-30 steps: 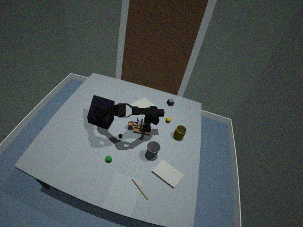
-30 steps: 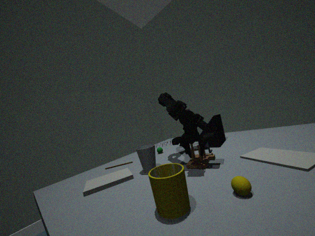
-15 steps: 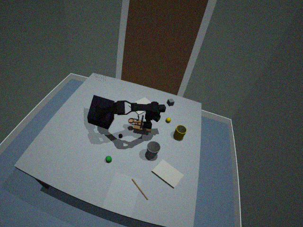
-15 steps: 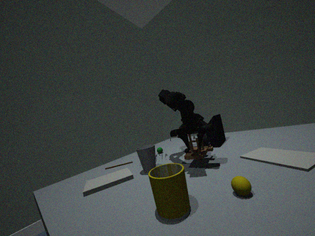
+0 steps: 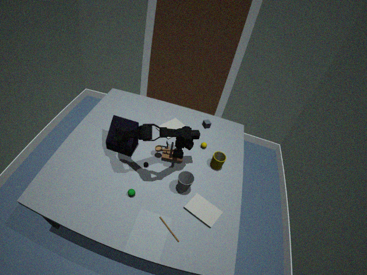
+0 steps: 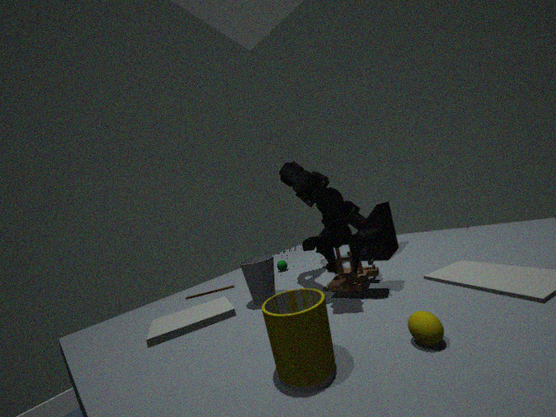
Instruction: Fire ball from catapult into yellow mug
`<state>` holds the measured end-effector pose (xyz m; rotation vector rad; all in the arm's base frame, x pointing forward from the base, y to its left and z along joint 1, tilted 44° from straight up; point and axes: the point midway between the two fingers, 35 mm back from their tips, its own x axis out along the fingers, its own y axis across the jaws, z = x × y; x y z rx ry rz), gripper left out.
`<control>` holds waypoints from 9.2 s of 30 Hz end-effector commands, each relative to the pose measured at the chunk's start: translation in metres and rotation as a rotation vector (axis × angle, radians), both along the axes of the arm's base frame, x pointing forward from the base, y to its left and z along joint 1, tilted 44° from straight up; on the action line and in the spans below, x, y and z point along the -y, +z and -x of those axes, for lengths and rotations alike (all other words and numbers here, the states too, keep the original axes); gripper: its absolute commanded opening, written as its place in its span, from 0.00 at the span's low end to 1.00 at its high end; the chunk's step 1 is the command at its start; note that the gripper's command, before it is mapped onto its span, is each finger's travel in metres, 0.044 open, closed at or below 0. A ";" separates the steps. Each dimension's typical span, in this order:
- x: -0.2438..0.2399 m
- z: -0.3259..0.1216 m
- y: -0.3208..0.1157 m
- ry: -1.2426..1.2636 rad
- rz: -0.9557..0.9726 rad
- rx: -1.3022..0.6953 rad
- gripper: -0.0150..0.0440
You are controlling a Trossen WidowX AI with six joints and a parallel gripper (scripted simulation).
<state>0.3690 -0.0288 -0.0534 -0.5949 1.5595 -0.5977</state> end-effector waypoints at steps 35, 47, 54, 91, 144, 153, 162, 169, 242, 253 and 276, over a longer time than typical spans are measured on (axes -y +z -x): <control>-0.052 -0.005 0.053 0.003 -0.005 -0.002 1.00; -0.050 -0.002 0.050 0.010 0.000 -0.001 1.00; -0.024 0.001 0.024 0.010 0.002 -0.001 1.00; 0.013 0.004 -0.014 0.010 0.005 -0.001 1.00; 0.005 0.001 -0.007 0.012 0.003 -0.002 0.25; 0.010 0.002 -0.011 0.001 0.001 -0.001 0.25; 0.010 0.002 -0.011 0.001 0.001 -0.001 0.57; 0.008 0.001 -0.009 0.001 0.001 -0.001 0.88; 0.094 0.185 0.070 -0.082 0.017 0.074 0.76; 0.106 0.187 0.059 -0.082 0.020 0.074 0.76; 0.083 0.179 0.074 -0.079 0.000 0.077 0.25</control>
